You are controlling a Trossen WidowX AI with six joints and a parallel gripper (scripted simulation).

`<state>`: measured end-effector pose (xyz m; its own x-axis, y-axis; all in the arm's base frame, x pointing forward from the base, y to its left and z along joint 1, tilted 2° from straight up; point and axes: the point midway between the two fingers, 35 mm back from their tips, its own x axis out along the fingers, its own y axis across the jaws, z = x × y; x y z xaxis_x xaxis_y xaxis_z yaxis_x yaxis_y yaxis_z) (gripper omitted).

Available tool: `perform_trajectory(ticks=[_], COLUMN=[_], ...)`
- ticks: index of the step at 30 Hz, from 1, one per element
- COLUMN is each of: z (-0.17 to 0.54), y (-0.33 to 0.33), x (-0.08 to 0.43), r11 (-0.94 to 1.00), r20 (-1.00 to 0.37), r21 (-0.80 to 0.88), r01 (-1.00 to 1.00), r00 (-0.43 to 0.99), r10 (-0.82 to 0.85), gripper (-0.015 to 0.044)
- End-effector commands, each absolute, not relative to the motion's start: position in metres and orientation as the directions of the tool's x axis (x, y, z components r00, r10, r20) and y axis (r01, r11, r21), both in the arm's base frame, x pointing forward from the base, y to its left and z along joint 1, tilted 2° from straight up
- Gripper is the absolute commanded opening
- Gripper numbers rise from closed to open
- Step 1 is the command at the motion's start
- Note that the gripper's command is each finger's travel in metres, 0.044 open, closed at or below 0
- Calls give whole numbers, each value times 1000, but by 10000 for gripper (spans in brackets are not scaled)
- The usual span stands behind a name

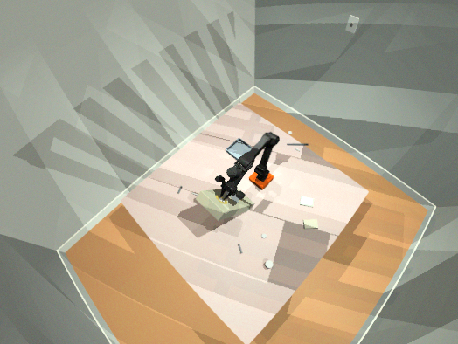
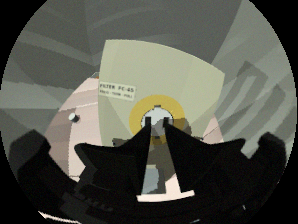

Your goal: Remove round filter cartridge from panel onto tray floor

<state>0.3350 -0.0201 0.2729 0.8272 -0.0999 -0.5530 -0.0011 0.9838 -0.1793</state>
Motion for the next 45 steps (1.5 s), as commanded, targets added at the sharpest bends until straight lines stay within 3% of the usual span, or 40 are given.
perform_trajectory(ticks=[1, 45], z=[274, 266], y=[-20, -21], x=[336, 347], r11=[983, 983], r20=[-550, -549], r21=[-182, -182], r01=[-5, -5], r00=[829, 830], r10=[-98, -98], gripper=[95, 95])
